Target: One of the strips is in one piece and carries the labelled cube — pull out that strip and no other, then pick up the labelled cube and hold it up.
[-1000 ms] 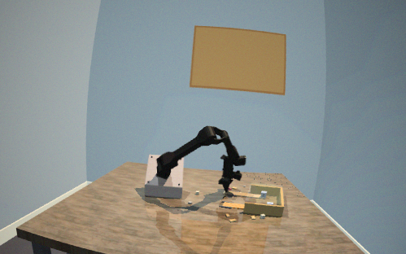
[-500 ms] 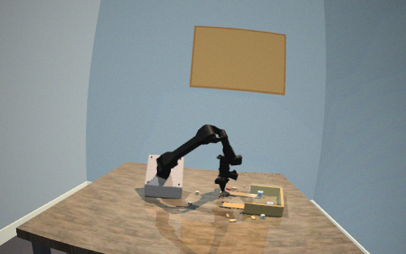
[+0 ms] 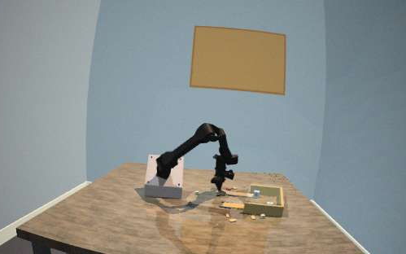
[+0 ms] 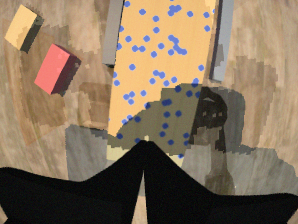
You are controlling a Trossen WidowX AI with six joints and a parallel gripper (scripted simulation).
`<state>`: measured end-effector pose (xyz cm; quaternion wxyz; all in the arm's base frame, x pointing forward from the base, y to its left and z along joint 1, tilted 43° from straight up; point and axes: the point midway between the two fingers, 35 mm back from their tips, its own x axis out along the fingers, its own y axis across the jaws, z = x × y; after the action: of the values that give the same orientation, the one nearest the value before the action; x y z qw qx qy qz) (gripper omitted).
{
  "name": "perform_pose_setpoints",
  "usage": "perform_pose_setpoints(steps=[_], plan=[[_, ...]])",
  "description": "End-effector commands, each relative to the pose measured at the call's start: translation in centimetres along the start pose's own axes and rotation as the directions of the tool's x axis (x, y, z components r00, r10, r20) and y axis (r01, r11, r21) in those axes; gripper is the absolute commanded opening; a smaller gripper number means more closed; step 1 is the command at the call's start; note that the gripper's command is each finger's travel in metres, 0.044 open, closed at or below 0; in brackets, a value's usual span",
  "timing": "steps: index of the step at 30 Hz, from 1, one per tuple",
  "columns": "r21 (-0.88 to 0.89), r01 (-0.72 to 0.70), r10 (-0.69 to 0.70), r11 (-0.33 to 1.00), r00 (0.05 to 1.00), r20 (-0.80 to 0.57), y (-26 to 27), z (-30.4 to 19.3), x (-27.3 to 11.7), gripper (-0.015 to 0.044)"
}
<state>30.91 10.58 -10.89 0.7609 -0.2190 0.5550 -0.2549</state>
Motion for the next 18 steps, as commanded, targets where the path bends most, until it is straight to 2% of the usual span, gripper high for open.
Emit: perform_pose_setpoints(steps=[1,18], plan=[[-0.011,0.010,-0.010,1.000,0.999,-0.031,-0.4,-1.6,0.7,0.0000],[-0.011,0.010,-0.010,1.000,0.999,-0.032,-0.4,-3.9,0.7,0.0000]])
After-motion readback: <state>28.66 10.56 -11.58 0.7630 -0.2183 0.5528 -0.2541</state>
